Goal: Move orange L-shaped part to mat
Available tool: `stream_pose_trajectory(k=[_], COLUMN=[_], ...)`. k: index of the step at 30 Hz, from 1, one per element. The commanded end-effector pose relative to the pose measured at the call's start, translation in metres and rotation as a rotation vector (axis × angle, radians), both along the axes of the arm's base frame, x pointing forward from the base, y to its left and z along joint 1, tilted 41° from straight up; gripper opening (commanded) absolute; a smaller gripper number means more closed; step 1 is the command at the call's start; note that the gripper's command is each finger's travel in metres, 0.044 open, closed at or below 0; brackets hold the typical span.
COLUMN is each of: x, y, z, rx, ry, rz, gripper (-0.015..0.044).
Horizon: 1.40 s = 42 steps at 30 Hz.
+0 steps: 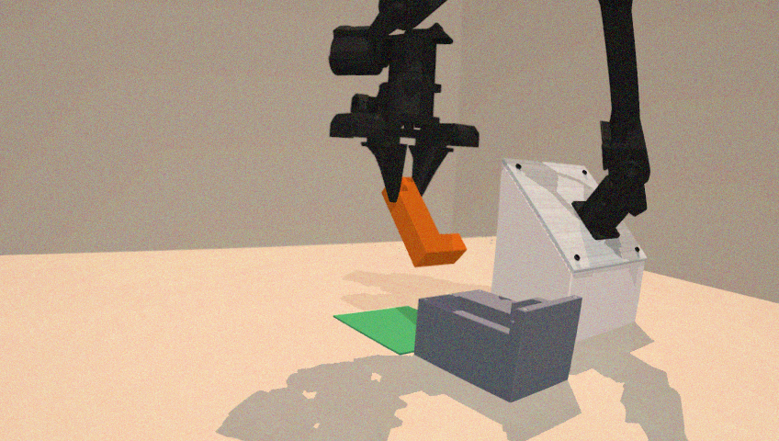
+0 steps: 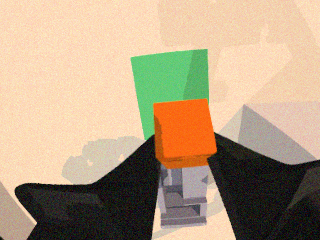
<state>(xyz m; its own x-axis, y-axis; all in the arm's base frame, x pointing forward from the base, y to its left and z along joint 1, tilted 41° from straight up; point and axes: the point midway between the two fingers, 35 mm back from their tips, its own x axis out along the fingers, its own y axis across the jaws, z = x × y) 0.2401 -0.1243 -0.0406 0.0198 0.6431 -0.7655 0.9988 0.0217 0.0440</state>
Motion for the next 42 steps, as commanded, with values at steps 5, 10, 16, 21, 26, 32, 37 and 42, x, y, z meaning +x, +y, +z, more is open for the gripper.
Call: stream_pose_trajectory(k=[5,10,16,21,26,32,37,42], x=[0.000,0.000,0.000,0.000,0.000,0.001,0.001,0.001], y=[-0.001,0.004,0.010,0.015,0.020,0.026,0.031,0.036], z=[-0.007,-0.013,-0.020,-0.026,-0.032,-0.039,-0.044,-0.050], rx=[-0.002,-0.002,-0.002,-0.002,-0.001,-0.001,-0.001,0.000], ry=[0.000,0.000,0.000,0.000,-0.001,-0.001,-0.001,-0.001], rz=[0.008,0.008,0.008,0.008,0.008,0.008,0.008,0.008], gripper=[0.0000,0.0000,0.0000,0.0000,0.0000,0.0000,0.0000,0.0000])
